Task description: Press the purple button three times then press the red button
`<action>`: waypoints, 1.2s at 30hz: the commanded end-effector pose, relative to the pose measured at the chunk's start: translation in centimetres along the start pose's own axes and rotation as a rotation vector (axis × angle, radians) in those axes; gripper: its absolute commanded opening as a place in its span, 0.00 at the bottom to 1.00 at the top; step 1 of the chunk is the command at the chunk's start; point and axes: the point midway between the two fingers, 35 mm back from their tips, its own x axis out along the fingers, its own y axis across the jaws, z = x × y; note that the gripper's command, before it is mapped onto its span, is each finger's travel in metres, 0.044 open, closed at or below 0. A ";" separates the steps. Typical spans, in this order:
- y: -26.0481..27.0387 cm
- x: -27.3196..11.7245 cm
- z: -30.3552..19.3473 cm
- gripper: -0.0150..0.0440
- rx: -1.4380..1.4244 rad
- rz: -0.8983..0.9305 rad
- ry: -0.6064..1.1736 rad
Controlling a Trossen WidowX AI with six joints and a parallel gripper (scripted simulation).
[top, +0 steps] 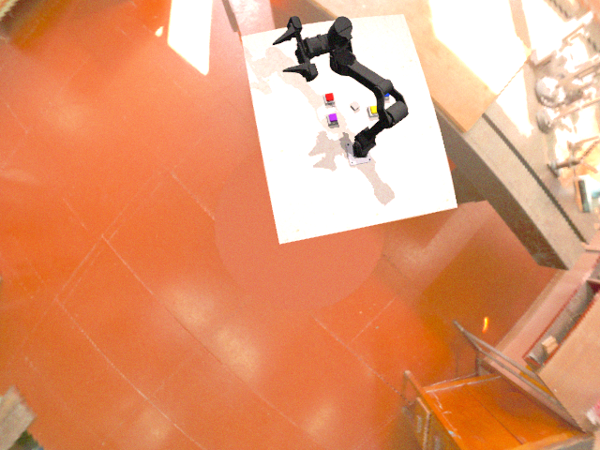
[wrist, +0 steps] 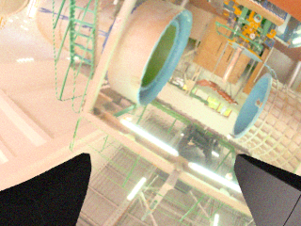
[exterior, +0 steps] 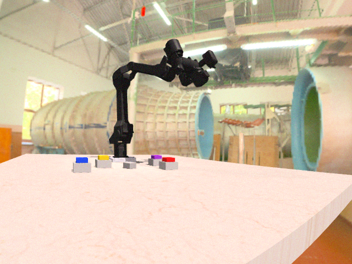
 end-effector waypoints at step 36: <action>-9.9 -12.2 18.3 0.93 -0.622 -0.552 -1.201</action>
